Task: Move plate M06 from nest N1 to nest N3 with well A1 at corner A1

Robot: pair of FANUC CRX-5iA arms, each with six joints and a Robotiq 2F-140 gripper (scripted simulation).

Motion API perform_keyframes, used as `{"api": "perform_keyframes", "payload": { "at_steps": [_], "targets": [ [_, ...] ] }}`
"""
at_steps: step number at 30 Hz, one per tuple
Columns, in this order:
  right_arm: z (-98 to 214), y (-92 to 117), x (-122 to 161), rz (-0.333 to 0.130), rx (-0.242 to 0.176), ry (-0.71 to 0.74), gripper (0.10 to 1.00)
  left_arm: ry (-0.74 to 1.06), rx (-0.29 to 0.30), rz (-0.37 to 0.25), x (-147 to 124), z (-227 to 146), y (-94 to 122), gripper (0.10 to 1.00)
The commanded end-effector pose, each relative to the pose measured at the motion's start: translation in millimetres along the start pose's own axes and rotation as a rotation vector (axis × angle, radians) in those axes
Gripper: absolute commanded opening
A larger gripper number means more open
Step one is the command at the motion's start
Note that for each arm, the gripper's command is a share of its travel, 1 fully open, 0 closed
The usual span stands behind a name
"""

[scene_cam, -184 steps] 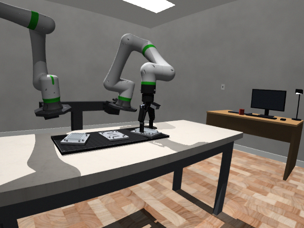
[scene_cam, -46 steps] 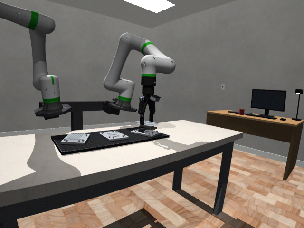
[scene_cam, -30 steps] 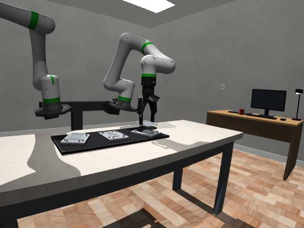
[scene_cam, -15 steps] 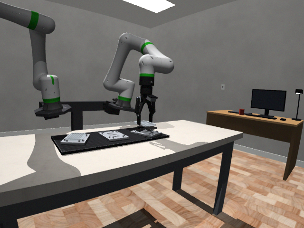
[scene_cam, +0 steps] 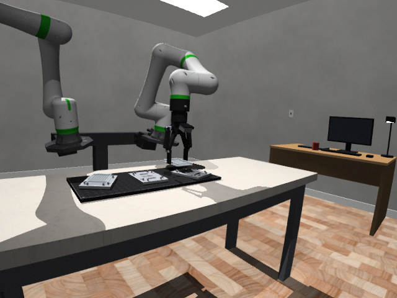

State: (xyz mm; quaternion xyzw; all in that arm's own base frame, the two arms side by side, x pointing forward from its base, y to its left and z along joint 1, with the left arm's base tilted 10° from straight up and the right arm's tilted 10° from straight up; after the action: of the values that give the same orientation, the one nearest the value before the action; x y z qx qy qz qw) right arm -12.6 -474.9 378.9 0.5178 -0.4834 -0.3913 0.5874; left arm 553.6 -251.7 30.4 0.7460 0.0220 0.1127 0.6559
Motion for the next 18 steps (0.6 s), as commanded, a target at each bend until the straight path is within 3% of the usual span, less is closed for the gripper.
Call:
{"api": "perform_keyframes", "payload": {
  "at_steps": [1,18],
  "targets": [
    [0,1,0,0.002,-0.001,0.000,1.000,0.001,0.000,0.001,-10,32,1,0.610],
    [0,1,0,0.002,-0.001,0.000,1.000,0.001,-0.001,0.001,-43,123,1,0.610]
  ]
}}
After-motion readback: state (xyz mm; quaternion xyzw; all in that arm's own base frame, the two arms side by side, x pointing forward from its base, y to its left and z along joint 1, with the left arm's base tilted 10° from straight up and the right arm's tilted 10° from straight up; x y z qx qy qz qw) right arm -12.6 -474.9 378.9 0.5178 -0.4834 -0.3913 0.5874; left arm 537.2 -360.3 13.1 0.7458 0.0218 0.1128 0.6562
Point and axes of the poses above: on each arm, the point where the finger pads meet when closed, its own y axis back along the fingers, its own z axis across the jaws, x = y × z, the point moved 3 cm from there along y, back along the fingers, and after that the axes turned 14 degrees about y, right-handed, at the moved point
